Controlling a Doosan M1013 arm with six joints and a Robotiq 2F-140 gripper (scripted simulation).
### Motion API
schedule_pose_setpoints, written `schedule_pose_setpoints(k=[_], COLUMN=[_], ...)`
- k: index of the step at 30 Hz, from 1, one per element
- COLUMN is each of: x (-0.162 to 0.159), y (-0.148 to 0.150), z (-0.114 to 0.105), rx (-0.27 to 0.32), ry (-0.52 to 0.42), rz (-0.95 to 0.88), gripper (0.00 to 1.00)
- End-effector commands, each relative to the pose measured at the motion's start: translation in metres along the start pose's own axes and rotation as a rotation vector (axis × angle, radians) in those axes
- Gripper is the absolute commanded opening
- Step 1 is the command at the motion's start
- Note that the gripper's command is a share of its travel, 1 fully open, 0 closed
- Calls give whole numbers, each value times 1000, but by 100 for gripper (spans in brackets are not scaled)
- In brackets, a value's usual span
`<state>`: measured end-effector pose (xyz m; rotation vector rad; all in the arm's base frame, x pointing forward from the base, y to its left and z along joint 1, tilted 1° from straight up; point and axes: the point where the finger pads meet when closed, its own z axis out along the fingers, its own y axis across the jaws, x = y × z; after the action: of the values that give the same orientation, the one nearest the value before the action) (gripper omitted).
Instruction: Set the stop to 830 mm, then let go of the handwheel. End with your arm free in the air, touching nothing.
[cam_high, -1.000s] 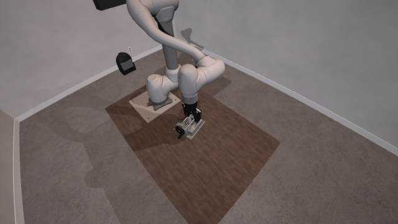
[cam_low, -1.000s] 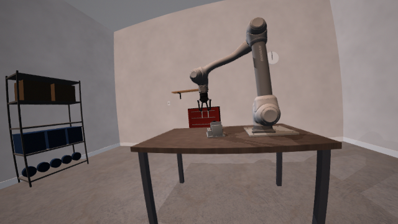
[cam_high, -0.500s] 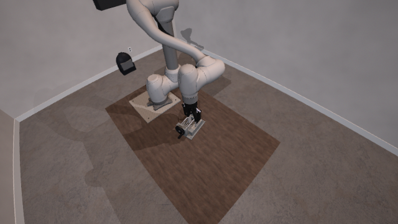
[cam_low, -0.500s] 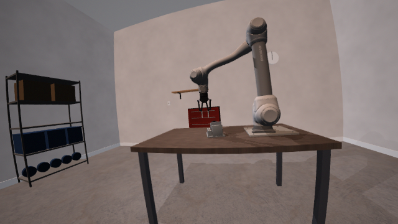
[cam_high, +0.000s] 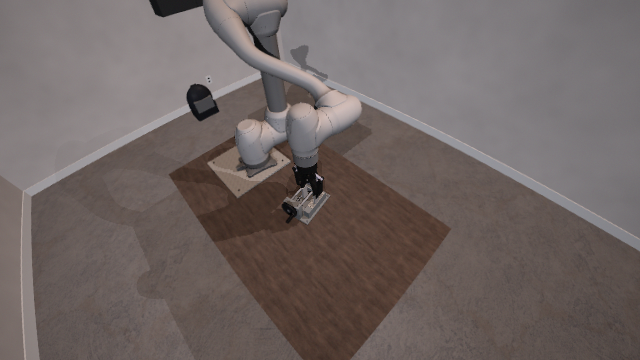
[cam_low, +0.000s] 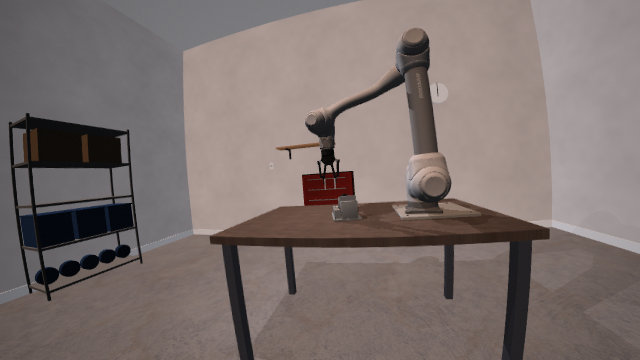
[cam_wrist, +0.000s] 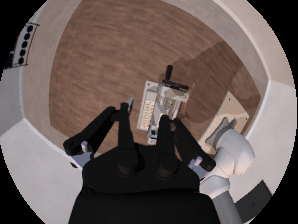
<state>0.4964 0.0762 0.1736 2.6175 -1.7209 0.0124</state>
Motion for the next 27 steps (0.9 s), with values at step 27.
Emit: schedule_pose_setpoints(k=[27], x=[95], y=[58], z=[0], rx=[0], ry=[0], rz=[0], gripper=[33])
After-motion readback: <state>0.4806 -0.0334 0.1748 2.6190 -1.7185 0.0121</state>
